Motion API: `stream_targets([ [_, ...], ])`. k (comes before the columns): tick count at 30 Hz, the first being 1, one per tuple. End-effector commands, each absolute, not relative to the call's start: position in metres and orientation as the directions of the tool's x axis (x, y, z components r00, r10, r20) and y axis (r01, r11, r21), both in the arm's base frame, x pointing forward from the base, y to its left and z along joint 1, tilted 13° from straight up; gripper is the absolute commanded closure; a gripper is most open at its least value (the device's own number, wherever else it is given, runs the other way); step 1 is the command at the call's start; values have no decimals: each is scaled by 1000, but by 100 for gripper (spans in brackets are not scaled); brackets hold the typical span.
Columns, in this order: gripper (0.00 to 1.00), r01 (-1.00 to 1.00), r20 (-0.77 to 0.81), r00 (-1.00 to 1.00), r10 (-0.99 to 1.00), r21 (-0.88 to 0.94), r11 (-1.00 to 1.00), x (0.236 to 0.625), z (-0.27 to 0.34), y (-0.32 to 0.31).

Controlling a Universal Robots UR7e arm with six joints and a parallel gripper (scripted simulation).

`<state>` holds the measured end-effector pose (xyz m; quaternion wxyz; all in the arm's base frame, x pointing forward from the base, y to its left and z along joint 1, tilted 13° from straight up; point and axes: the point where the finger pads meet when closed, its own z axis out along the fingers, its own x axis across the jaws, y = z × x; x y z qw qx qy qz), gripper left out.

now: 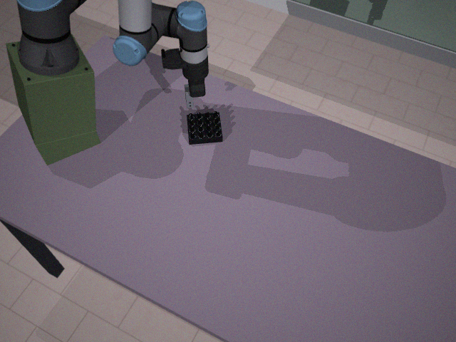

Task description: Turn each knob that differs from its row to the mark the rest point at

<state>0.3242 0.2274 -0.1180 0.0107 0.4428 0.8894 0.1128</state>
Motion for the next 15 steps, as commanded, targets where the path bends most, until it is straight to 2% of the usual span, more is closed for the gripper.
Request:
stream_targets([
  [1,54,785,80,-608,790,211,582,325,-118,227],
  [15,54,785,81,-608,790,211,583,326,-126,229],
])
